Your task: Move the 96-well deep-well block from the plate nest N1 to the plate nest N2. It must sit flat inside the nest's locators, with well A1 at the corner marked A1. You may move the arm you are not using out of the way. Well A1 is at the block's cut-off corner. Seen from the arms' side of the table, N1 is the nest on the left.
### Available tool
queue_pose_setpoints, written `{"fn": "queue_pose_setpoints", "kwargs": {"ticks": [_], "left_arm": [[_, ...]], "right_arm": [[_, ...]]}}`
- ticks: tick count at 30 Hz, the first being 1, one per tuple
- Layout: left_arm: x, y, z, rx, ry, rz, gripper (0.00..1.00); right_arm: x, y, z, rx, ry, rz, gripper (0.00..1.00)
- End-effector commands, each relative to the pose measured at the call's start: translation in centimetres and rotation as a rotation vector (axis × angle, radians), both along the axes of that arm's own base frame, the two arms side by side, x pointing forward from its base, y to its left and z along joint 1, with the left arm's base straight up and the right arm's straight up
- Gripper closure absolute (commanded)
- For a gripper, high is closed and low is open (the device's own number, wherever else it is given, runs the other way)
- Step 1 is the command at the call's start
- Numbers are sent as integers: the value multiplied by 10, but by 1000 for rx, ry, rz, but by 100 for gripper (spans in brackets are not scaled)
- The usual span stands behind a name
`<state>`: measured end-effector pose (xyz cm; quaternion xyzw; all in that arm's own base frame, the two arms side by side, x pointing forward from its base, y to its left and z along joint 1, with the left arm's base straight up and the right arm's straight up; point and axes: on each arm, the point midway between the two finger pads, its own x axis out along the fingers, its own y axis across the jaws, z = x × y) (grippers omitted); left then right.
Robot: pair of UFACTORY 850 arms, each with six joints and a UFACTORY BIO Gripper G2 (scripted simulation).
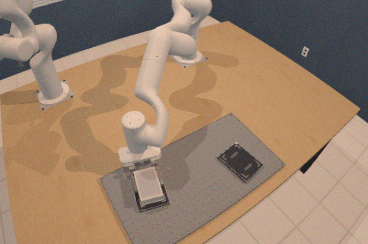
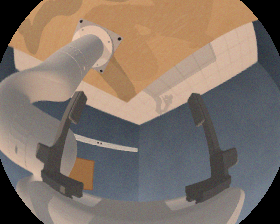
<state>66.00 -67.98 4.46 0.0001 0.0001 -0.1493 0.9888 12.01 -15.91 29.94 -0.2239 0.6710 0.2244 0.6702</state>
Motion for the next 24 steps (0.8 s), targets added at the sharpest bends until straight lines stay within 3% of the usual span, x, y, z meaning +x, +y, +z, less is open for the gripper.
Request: {"fn": "queue_pose_setpoints", "kwargs": {"ticks": [1,7,8,24], "left_arm": [[1,-1,2,-2,-2,0,100],[1,-1,1,-2,-2,0,100],[1,-1,1,-2,-2,0,63],[1,-1,1,-2,-2,0,63]], "right_arm": [[0,0,0,-1,-1,0,0],[0,0,0,-1,-1,0,0],[0,0,0,-1,-1,0,0],[0,0,0,-1,-1,0,0]]}}
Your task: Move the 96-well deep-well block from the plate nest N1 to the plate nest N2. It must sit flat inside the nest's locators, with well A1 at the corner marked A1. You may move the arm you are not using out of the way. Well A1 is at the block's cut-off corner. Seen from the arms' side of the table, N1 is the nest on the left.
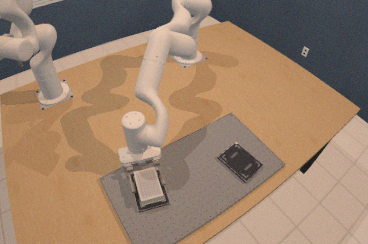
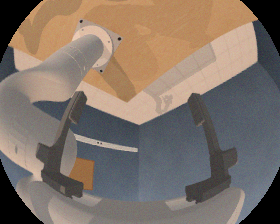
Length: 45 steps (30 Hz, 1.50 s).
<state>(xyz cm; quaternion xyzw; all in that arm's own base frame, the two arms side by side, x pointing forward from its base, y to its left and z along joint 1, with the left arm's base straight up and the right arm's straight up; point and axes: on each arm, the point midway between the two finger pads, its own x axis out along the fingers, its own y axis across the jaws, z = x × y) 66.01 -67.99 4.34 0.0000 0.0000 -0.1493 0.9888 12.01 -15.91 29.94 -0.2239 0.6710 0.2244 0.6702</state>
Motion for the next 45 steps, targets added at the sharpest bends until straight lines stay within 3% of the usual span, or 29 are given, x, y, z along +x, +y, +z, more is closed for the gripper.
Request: {"fn": "queue_pose_setpoints", "kwargs": {"ticks": [1,18,45], "left_arm": [[1,-1,2,-2,-2,0,63],[1,-1,2,-2,-2,0,63],[1,-1,63,-2,-2,0,63]], "right_arm": [[0,0,0,-1,-1,0,0],[0,0,0,-1,-1,0,0],[0,0,0,-1,-1,0,0]]}}
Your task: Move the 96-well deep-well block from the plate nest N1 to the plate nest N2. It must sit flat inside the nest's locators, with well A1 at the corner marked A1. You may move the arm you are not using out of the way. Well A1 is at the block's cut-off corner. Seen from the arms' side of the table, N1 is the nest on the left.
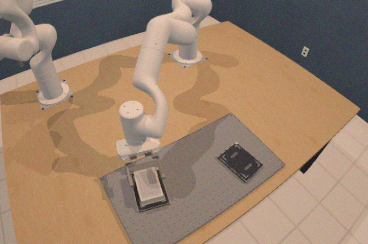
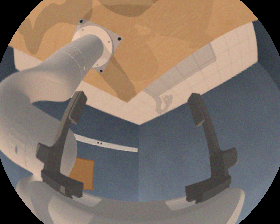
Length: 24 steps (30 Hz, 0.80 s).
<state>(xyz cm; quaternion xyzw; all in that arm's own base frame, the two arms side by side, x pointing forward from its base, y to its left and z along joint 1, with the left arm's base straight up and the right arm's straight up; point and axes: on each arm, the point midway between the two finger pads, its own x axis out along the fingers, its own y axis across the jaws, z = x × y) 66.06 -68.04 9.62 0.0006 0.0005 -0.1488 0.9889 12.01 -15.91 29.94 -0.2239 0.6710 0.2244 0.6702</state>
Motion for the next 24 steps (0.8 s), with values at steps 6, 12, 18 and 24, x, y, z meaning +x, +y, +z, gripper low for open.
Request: {"fn": "queue_pose_setpoints", "kwargs": {"ticks": [6,12,18,24], "left_arm": [[0,0,27,-3,-3,-1,63],[0,0,28,-3,-3,-1,63],[0,0,28,-3,-3,-1,63],[0,0,28,-3,-3,-1,63]], "right_arm": [[0,0,0,-1,-1,0,0],[0,0,0,-1,-1,0,0],[0,0,0,-1,-1,0,0],[0,0,0,-1,-1,0,0]]}}
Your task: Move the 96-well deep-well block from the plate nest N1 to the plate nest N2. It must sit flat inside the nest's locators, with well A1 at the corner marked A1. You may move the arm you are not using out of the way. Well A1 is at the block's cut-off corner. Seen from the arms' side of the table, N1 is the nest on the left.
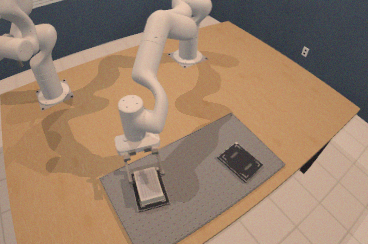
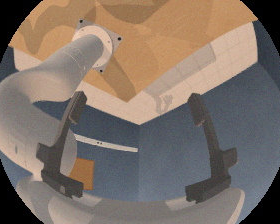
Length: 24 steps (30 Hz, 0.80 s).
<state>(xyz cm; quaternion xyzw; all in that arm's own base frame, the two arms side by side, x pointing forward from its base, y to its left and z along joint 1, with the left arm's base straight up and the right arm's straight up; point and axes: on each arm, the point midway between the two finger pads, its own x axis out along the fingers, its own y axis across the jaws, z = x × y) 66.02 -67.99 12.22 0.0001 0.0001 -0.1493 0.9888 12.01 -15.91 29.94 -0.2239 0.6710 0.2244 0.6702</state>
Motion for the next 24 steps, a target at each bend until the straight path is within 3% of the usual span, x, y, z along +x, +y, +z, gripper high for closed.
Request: {"fn": "queue_pose_setpoints", "kwargs": {"ticks": [1,7,15,24], "left_arm": [[0,-1,2,-2,-2,0,63],[1,4,3,-2,-2,33,63],[2,43,13,-2,-2,300,63],[3,77,22,-2,-2,300,63]], "right_arm": [[0,0,0,-1,-1,0,0],[0,0,0,-1,-1,0,0],[0,0,0,-1,-1,0,0],[0,0,0,-1,-1,0,0]]}}
